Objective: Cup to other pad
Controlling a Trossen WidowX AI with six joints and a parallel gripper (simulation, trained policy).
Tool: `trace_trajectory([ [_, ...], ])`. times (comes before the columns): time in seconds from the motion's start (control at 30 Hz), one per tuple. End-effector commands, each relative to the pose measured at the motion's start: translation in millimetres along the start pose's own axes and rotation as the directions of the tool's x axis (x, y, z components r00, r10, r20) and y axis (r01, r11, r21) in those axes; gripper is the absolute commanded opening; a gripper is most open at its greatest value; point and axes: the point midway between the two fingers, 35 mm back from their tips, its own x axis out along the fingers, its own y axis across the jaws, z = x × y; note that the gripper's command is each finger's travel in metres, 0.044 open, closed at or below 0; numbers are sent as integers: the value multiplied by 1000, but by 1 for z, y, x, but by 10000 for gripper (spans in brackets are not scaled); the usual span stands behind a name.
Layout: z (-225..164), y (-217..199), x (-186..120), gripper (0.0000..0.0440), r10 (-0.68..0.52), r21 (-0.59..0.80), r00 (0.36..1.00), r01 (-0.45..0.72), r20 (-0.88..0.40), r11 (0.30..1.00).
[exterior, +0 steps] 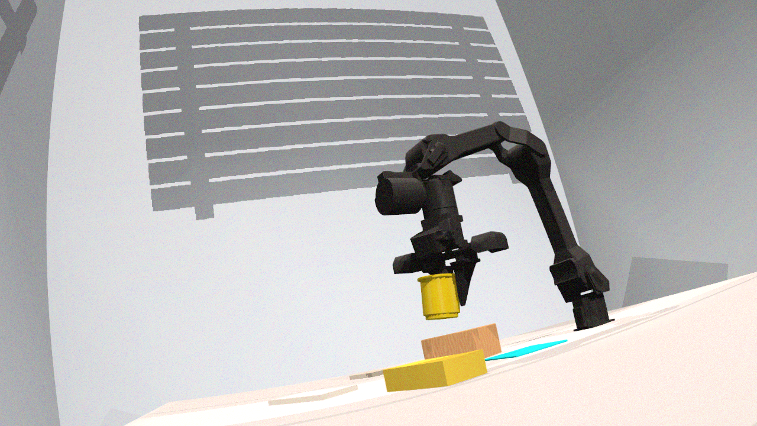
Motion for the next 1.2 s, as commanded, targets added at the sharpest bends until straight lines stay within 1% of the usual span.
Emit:
trace_trajectory([
  [0.0, 1, 10, -1, 3, -3, -4, 1000, 3, 8, 1000],
  [0.53, -1, 56, 8, 0, -17, -35, 999, 18, 31, 999],
  [1.17, -27, 84, 45, 0, -26, -10, 999, 26, 39, 1000],
])
